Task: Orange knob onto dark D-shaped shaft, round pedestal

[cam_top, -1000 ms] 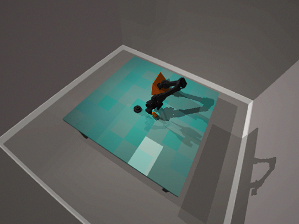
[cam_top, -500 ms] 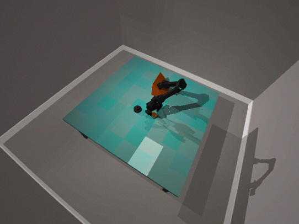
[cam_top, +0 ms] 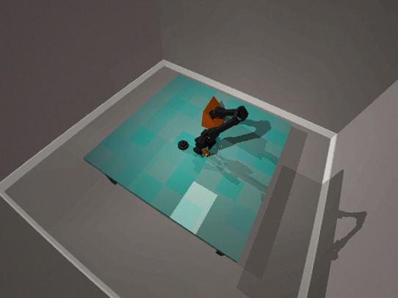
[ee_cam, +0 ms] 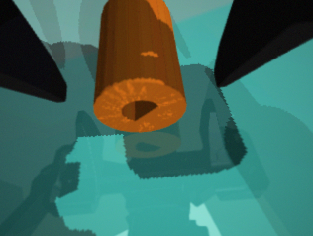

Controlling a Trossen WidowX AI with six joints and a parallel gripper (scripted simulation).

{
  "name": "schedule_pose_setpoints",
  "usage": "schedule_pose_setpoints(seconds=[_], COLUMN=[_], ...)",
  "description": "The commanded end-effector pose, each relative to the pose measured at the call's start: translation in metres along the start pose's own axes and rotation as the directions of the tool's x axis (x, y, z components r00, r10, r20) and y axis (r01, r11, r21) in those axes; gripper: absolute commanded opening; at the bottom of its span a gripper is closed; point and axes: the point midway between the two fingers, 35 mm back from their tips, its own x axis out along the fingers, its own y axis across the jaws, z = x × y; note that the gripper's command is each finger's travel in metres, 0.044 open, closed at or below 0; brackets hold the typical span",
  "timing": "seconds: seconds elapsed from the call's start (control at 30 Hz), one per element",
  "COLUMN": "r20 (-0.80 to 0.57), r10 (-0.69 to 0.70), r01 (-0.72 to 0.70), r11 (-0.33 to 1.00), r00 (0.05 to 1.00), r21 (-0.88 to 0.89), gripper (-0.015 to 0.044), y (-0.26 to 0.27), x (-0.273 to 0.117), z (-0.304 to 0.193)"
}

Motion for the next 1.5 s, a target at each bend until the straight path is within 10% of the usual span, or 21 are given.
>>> schedule_pose_setpoints(seconds=[0.0,0.73,1.47], r20=[-0.001,0.003,0.371], r10=[0.0,0.0,0.0], r01=[0.0,0.0,0.001], r11=[1.0,1.0,1.0], r00=[1.0,1.0,0.929], r21=[0.002,0.002,-0.001], gripper=[0.0309,0.0179,0.0179], y=[0.0,0.0,0.0], x=[0.001,0.001,-0.009], z=[0.0,0.0,-0.023])
